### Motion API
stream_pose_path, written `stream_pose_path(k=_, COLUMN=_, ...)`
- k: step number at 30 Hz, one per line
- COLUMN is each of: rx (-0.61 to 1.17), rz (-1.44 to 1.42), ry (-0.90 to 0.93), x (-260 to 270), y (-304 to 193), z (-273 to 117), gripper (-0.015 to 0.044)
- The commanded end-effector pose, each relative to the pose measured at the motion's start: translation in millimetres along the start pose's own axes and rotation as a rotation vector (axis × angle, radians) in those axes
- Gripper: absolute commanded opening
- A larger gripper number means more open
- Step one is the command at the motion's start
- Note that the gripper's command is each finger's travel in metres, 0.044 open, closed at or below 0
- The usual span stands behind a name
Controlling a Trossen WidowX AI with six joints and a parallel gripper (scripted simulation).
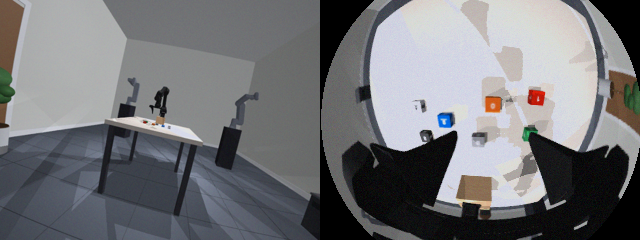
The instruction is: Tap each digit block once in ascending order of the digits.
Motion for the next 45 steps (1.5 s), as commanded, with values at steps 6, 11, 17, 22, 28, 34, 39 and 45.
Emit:
stream_pose_path(k=6, rx=-0.008, rz=-0.004, ry=-0.005, x=0, y=0, z=-2, gripper=0.0400)
stream_pose_path(k=11, rx=-0.013, rz=-0.003, ry=-0.006, x=-13, y=2, z=-2, gripper=0.0400)
stream_pose_path(k=17, rx=-0.012, rz=-0.003, ry=-0.014, x=-87, y=7, z=-4, gripper=0.0400)
stream_pose_path(k=22, rx=-0.008, rz=-0.003, ry=-0.014, x=-99, y=6, z=-4, gripper=0.0400)
stream_pose_path(k=28, rx=-0.008, rz=-0.003, ry=-0.014, x=-99, y=6, z=-4, gripper=0.0400)
stream_pose_path(k=34, rx=-0.008, rz=-0.003, ry=-0.014, x=-99, y=6, z=-4, gripper=0.0400)
stream_pose_path(k=39, rx=-0.008, rz=-0.003, ry=-0.013, x=-95, y=7, z=-4, gripper=0.0400)
stream_pose_path(k=45, rx=-0.008, rz=-0.004, ry=-0.005, x=-3, y=0, z=-2, gripper=0.0400)
Point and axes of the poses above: the point midway between the two fingers, 35 mm back from their tips, its own z axis out along the fingers, its own x axis across the jaws, y = z × x, the point moved 9 cm from there along -z, back along the fingers, and after that the axes turned 9 degrees about -z, right-handed, at the moved point
